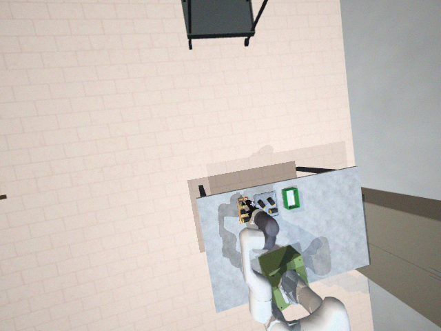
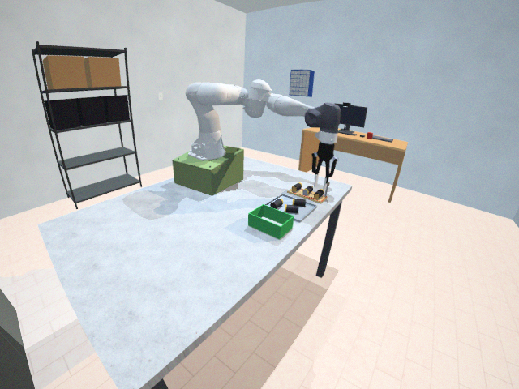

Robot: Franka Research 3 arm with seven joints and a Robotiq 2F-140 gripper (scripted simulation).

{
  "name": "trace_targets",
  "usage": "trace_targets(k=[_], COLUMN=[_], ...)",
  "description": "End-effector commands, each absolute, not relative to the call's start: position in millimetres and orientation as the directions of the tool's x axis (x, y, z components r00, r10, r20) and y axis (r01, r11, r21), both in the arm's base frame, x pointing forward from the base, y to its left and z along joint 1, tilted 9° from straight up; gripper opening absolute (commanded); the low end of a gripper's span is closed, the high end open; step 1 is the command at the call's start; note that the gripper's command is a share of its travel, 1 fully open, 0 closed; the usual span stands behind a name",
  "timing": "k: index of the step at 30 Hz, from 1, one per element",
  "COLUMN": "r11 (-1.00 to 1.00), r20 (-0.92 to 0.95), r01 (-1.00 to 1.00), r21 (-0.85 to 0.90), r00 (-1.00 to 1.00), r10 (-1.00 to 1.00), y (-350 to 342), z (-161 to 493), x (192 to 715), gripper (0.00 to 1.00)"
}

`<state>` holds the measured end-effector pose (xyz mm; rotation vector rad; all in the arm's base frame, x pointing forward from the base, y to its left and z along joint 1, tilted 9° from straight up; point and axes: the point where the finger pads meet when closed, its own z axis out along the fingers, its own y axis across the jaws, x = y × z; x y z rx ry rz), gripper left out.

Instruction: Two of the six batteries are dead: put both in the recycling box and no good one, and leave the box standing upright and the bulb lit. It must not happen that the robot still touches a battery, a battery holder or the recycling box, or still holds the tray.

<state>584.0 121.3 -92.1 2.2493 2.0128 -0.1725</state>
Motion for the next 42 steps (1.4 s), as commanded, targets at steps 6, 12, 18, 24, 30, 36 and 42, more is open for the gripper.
trace_targets(k=[6, 12, 18, 24, 30, 36, 42], r11=[-0.112, -0.112, -0.112, -0.112, -0.112, -0.112, -0.112], r20=[-0.163, -0.163, -0.163, -0.163, -0.163, -0.163, -0.163], r01=[0.994, 0.994, 0.994, 0.994, 0.994, 0.994, 0.994], r21=[0.018, 0.018, 0.018, 0.018, 0.018, 0.018, 0.018], r00=[0.113, 0.113, 0.113, 0.113, 0.113, 0.113, 0.113], r10=[0.98, 0.98, 0.98, 0.98, 0.98, 0.98, 0.98], y=[122, 122, 122, 122, 122, 121, 118], z=[-91, -91, -91, -91, -91, -96, -112], x=[586, 586, 586, 586, 586, 586, 586], gripper=[0.29, 0.29, 0.29, 0.29, 0.29, 0.29, 0.29])
